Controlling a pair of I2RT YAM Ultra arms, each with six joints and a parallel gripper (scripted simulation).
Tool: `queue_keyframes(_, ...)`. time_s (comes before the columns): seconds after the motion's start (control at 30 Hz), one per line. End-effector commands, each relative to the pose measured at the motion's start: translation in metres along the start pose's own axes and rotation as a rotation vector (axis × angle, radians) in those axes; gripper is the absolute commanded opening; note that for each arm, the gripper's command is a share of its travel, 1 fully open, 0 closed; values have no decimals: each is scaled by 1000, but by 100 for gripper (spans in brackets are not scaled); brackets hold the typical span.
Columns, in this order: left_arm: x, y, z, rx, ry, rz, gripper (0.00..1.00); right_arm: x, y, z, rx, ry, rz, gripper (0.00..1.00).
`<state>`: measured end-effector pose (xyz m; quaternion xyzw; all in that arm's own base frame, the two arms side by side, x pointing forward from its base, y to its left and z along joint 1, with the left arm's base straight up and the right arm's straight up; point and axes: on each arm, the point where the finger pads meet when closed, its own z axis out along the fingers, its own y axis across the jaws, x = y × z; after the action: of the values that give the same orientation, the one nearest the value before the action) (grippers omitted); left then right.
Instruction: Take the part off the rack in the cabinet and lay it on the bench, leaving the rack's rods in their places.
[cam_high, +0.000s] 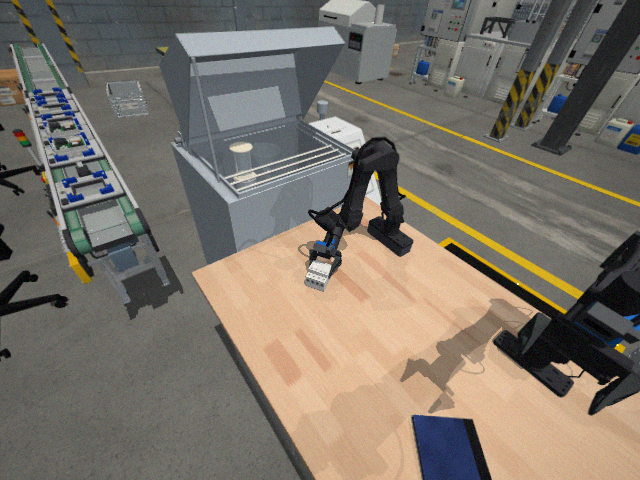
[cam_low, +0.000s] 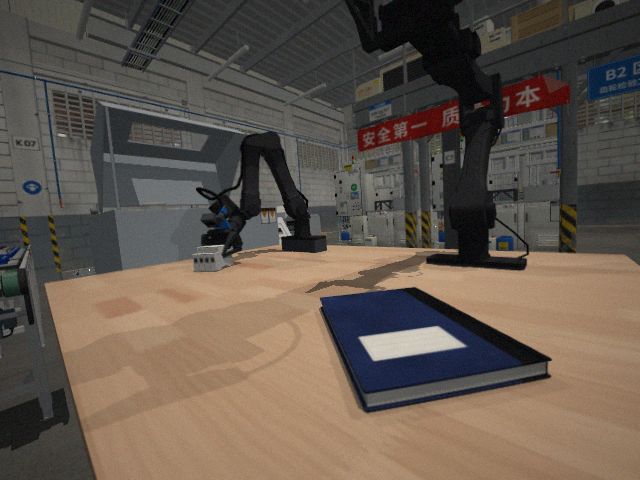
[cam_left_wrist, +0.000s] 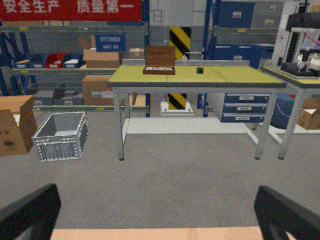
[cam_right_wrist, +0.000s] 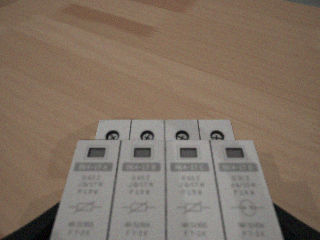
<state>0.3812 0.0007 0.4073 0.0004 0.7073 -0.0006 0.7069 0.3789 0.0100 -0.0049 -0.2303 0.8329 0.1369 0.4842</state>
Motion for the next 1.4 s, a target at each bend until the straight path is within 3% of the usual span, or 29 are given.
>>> queue_keyframes(0.0,-19,-1,-7,-4,-44,4,100,-33,-6,7,-7,-106,-81,76)
queue_keyframes(0.03,-19,-1,-7,-4,-44,4,100,-34,-6,6,-4,-110,-85,76)
queue_keyframes(0.07,-19,-1,-7,-4,-44,4,100,-35,-6,6,-3,-113,-88,89)
queue_keyframes(0.3,-19,-1,-7,-4,-44,4,100,-18,1,3,-14,-80,-53,89)
queue_keyframes(1.03,-19,-1,-7,-4,-44,4,100,-28,-11,-11,11,-95,-75,89)
queue_keyframes(1.23,-19,-1,-7,-4,-44,4,100,-10,6,-42,-35,-65,-48,89)
queue_keyframes(1.37,-19,-1,-7,-4,-44,4,100,-14,1,-58,-29,-68,-54,89)
